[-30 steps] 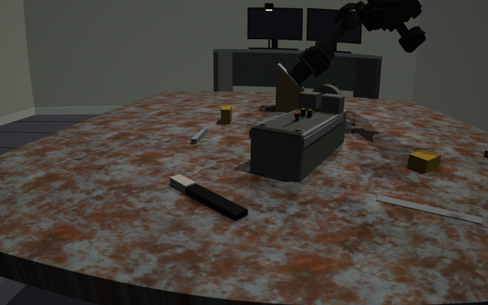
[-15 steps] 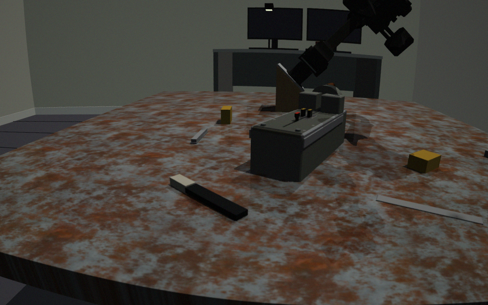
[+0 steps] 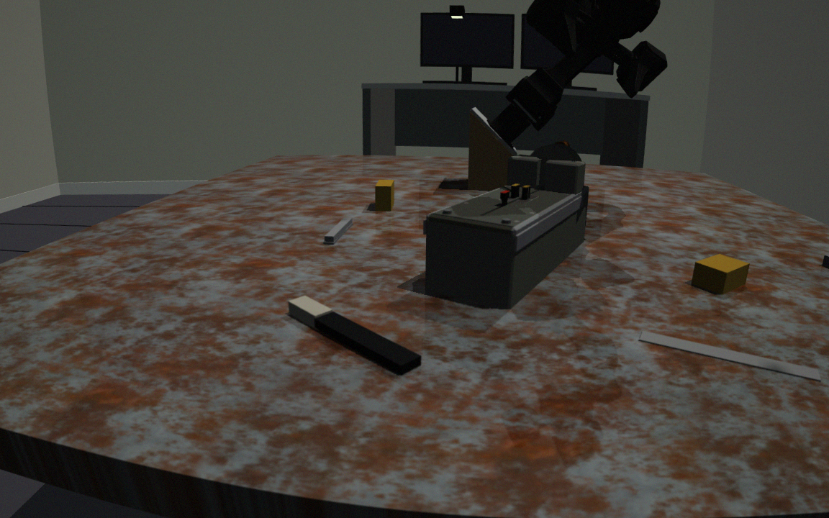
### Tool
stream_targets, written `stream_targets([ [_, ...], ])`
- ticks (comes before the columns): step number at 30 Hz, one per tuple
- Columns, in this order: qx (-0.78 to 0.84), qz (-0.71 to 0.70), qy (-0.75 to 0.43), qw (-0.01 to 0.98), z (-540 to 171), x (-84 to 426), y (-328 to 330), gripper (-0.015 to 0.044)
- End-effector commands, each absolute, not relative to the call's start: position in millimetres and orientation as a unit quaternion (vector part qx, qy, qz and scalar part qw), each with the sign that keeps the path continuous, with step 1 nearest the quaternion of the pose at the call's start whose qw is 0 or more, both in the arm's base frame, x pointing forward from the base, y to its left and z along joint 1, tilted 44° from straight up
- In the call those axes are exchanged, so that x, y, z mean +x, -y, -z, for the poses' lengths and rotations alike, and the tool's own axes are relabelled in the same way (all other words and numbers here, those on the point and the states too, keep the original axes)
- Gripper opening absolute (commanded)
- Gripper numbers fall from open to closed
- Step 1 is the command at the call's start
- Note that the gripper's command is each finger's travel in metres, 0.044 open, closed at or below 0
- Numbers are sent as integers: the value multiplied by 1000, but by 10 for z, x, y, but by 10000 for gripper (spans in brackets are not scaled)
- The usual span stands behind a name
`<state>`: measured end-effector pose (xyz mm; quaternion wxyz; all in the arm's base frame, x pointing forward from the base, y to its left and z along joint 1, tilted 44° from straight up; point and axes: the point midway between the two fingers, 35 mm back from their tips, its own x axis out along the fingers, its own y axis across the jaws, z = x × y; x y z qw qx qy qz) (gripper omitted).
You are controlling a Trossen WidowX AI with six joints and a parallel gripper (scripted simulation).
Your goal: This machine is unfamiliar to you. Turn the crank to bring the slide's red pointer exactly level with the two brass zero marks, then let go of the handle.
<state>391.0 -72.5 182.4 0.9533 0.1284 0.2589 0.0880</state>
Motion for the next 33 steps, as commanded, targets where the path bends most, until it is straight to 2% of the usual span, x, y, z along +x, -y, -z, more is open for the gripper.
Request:
stream_targets([
  [1, 148, -101, -277, 944, -1698, 3947, 835, 440],
  [19, 308, -165, -328, 878, -978, 3917, 1432, 440],
  [33, 311, -166, -327, 877, -581, 3986, 1069, 440],
])
